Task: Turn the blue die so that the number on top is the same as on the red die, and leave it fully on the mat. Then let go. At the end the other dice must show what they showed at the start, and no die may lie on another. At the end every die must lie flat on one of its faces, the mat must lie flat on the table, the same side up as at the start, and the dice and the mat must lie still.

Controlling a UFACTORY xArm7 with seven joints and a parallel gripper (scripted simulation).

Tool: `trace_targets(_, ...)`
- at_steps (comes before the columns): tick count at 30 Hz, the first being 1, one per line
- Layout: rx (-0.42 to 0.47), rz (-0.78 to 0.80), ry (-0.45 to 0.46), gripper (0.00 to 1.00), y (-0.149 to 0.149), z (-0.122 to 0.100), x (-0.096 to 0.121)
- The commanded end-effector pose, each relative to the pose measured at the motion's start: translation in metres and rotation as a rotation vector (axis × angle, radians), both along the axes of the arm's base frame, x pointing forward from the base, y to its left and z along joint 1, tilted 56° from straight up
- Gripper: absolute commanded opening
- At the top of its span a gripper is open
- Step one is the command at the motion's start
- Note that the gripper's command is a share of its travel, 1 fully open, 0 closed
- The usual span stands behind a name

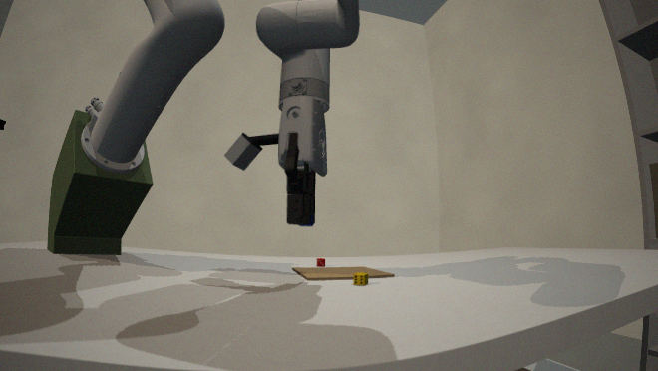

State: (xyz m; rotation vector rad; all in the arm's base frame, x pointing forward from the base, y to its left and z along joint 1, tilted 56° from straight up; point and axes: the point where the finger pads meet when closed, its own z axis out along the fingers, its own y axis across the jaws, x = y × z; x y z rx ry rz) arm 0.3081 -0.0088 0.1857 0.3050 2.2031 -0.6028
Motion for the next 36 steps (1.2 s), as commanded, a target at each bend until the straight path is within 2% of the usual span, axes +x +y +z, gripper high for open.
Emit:
trace_targets(1, -0.001, -0.005, 0.004, 0.11, 0.008, 0.013, -0.014)
trace_targets(14, 0.000, -0.006, 0.003, 0.11, 0.008, 0.013, -0.014)
trace_targets(19, 0.026, -0.028, -0.017, 0.11, 0.009, 0.013, -0.013)
trace_targets(25, 0.123, -0.113, -0.093, 0.11, 0.013, 0.015, -0.009)
trace_targets(27, 0.123, -0.113, -0.093, 0.11, 0.013, 0.015, -0.009)
trace_targets(36, 0.342, -0.303, -0.266, 0.11, 0.022, 0.019, 0.001)
